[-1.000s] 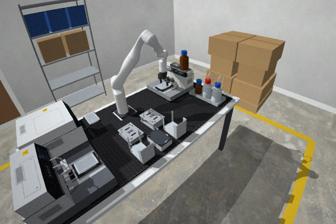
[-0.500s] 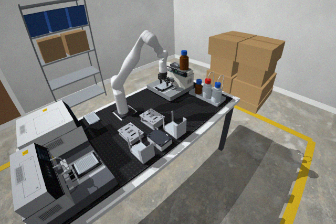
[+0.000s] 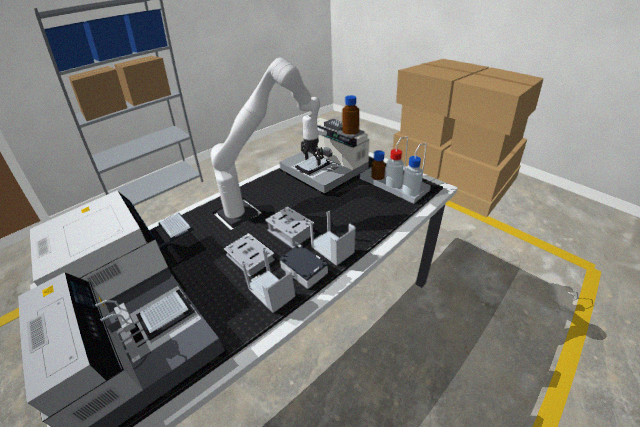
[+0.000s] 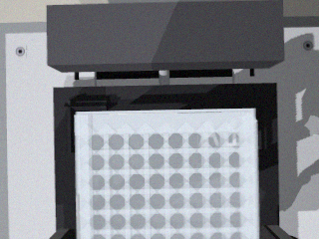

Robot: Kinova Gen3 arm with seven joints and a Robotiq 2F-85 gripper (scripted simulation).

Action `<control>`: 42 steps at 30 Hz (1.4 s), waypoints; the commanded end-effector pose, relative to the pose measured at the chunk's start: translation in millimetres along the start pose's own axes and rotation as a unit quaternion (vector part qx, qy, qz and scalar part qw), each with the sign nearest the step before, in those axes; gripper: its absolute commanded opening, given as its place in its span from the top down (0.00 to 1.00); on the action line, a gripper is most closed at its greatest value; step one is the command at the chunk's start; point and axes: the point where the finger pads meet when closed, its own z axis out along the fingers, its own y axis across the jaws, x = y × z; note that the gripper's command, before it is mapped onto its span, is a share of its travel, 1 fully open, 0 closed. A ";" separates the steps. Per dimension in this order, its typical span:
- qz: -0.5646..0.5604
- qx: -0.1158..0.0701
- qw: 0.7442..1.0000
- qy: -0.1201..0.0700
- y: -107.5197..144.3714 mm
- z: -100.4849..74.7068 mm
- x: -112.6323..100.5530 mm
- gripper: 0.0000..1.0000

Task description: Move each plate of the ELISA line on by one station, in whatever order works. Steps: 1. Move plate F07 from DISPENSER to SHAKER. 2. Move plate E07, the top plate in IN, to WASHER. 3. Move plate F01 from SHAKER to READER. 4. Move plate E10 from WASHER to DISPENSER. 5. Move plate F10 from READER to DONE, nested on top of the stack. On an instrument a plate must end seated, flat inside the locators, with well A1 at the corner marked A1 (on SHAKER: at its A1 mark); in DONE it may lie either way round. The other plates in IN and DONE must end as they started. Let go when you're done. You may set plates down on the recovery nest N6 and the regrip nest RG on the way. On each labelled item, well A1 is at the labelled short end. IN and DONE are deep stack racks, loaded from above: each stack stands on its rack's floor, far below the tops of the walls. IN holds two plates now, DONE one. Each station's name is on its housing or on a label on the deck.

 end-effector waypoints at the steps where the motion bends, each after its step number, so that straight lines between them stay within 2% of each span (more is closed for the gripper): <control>1: 0.000 0.000 1.000 0.001 0.0 -0.1 0.6 0.00; 16: 0.000 0.000 1.000 0.001 0.0 0.2 0.6 0.00; 17: 0.000 0.000 1.000 0.001 0.0 0.2 0.6 0.06; 42: 0.000 0.000 1.000 0.001 0.0 0.2 0.6 0.06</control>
